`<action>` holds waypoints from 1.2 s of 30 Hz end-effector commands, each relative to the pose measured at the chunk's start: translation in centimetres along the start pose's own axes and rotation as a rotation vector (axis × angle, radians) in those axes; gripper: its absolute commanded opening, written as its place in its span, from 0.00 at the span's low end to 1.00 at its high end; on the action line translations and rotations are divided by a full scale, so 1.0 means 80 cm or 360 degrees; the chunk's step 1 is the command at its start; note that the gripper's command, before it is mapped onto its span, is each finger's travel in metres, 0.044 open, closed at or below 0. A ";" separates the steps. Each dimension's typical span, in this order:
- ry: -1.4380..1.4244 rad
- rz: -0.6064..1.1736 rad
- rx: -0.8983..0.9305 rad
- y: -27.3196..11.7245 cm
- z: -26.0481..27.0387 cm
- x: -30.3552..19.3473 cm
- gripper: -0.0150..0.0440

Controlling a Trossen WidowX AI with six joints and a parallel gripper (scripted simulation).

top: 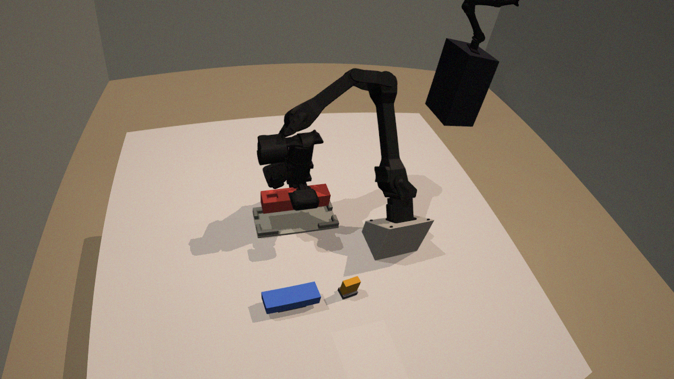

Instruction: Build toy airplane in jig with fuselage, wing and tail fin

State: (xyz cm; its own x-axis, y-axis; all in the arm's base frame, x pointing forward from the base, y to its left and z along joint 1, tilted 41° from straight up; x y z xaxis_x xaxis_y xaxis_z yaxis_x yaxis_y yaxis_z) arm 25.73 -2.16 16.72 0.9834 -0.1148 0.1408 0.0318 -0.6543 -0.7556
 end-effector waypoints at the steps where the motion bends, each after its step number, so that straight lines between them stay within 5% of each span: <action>1: -0.0006 -0.0006 -0.0003 0.001 0.000 0.000 0.58; 29: -0.0006 -0.0007 -0.0006 0.049 -0.001 0.001 0.58; 36: 0.0005 0.0001 -0.0004 0.047 -0.002 0.001 0.44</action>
State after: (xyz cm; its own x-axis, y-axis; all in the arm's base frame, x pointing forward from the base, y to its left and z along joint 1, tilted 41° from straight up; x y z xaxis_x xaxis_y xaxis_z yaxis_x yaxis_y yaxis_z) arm 25.87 -4.79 13.95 0.9830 -0.1174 0.1411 0.0299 -0.6562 -0.7540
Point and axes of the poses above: the point midway between the two fingers, 35 mm back from their tips, its own y axis out along the fingers, its own z axis across the jaws, x = y × z, the point moved 9 cm from there along -y, back along the fingers, and after that the axes turned 11 degrees about y, right-handed, at the moved point
